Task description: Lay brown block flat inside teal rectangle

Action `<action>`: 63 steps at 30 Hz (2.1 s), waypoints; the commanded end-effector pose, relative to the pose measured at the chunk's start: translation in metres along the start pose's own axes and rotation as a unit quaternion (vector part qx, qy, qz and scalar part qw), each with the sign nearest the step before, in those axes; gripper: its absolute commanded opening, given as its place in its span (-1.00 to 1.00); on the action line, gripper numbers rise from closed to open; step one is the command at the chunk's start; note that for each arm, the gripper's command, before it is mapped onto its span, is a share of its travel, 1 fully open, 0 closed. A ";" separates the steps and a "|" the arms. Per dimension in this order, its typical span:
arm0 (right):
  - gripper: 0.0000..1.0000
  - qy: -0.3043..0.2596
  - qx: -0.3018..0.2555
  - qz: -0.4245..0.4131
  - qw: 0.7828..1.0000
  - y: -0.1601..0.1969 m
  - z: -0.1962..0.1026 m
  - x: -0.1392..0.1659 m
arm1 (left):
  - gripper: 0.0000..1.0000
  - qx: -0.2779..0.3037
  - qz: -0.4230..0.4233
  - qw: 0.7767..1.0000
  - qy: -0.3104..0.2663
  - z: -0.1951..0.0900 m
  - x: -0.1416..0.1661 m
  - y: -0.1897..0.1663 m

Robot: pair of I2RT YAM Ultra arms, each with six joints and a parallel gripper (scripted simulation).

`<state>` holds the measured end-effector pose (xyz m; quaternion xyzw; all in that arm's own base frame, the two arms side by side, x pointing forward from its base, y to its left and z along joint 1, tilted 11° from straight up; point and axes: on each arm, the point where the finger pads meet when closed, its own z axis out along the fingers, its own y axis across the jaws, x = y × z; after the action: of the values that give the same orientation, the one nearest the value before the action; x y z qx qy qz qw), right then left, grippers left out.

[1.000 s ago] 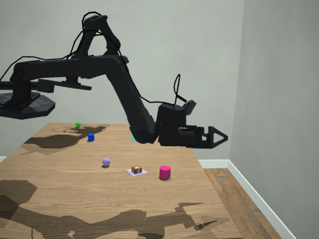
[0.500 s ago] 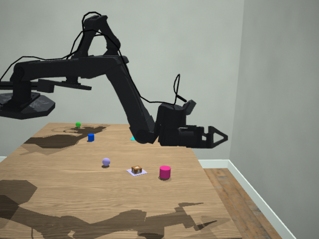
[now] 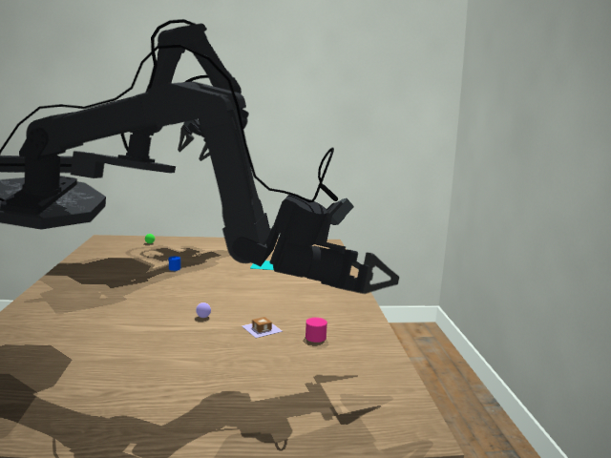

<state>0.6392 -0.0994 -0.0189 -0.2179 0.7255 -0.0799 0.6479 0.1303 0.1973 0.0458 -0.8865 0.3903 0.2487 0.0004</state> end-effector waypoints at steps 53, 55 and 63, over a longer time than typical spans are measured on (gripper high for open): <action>1.00 0.369 -0.053 0.136 0.918 0.241 -0.178 0.076 | 1.00 0.586 0.626 0.474 -0.198 -0.037 0.324 -0.041; 1.00 0.362 -0.055 0.133 0.921 0.241 -0.175 0.073 | 1.00 0.593 0.641 0.444 -0.202 -0.035 0.334 -0.041; 1.00 0.361 -0.058 0.134 0.921 0.243 -0.175 0.073 | 1.00 0.614 0.685 0.328 -0.214 -0.029 0.373 -0.045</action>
<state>0.4143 0.0531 -0.1610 -0.1122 0.9363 -0.0266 0.3318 0.3569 -0.0189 -0.1085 -0.0481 0.9137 0.0714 0.3971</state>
